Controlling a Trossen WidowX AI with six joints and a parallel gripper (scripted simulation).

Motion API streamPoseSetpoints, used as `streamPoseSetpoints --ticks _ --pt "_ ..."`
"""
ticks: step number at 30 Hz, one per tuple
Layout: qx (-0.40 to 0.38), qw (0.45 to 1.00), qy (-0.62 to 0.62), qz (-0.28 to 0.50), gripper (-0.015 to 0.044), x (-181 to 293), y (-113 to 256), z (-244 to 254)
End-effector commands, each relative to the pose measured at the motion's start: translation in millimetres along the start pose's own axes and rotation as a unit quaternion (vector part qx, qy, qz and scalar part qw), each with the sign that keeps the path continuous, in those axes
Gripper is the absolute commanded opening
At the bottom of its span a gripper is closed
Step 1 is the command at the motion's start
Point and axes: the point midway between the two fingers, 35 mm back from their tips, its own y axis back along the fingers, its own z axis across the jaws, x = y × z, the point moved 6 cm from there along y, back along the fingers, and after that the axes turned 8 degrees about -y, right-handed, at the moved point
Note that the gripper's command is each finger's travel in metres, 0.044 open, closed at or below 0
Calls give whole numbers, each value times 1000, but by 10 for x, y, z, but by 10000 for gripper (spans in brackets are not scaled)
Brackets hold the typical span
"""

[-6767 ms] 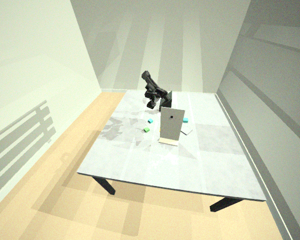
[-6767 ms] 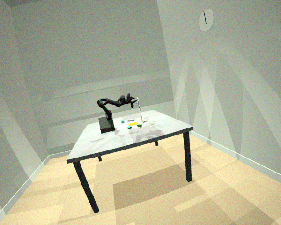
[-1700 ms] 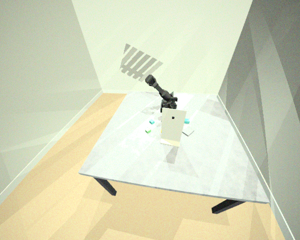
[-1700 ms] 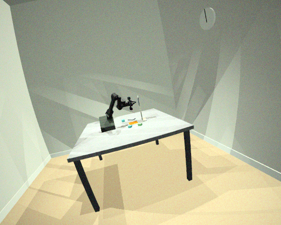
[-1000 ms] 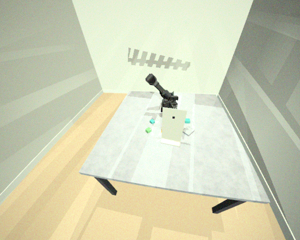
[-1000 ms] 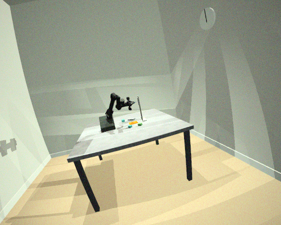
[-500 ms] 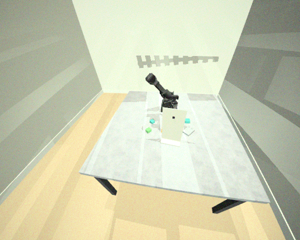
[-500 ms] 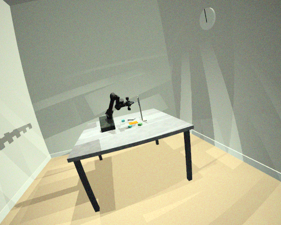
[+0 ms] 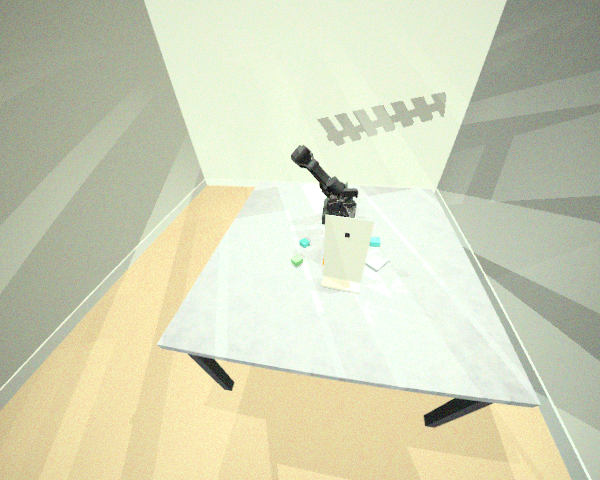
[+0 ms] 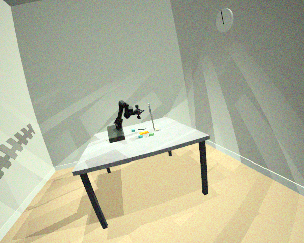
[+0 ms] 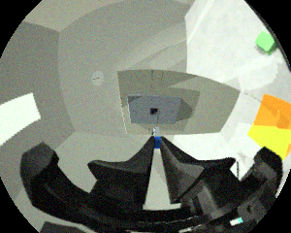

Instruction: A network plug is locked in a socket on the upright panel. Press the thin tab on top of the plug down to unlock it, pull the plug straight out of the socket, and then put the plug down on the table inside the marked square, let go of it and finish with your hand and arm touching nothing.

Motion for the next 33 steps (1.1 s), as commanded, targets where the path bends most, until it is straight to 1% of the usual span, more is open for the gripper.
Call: streamPoseSetpoints --ticks 1,17,21,33 --pt "-3 1000 -1 -3 0 12 16 75" --pt "-14 1000 -3 -11 0 105 207 486" --pt "-12 1000 -4 -12 0 110 225 514" --pt "135 990 -12 -41 0 -33 49 -51"
